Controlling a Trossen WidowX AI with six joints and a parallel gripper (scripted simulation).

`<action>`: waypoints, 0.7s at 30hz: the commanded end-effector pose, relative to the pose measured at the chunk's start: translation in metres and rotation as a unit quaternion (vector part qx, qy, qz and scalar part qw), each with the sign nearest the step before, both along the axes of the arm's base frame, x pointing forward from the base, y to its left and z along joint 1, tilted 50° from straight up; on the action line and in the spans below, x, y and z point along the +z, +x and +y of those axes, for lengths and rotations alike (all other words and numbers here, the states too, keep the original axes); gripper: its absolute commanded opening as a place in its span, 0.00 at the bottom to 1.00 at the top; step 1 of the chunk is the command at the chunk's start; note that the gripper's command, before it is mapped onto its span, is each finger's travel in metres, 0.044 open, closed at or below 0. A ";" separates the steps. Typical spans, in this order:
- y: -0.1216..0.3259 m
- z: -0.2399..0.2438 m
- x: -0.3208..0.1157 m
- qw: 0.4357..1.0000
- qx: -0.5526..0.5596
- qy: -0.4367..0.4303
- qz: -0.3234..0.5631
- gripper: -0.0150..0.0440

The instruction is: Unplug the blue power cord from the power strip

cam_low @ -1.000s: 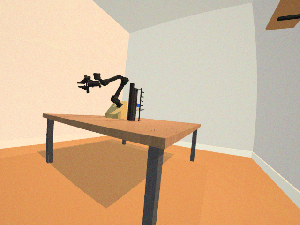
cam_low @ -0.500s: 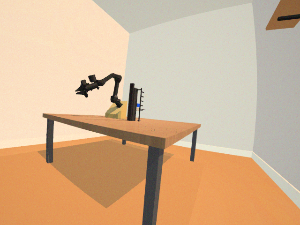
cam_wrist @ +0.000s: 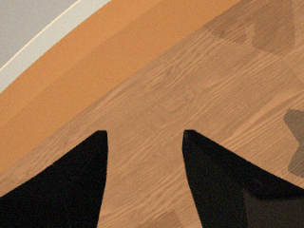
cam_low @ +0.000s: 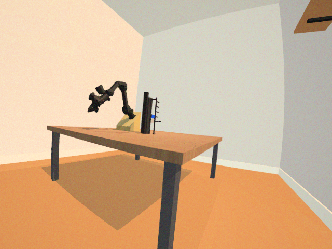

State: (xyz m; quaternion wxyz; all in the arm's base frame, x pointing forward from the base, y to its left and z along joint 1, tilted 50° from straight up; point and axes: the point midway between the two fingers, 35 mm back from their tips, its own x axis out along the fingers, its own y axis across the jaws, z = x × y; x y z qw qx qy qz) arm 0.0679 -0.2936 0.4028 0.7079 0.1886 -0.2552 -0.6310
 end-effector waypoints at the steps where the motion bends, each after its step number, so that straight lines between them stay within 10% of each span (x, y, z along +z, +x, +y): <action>1: 0.029 -0.005 -0.007 0.998 0.034 0.020 0.043 0.53; 21: 0.209 0.032 -0.069 0.919 0.252 0.062 0.295 0.53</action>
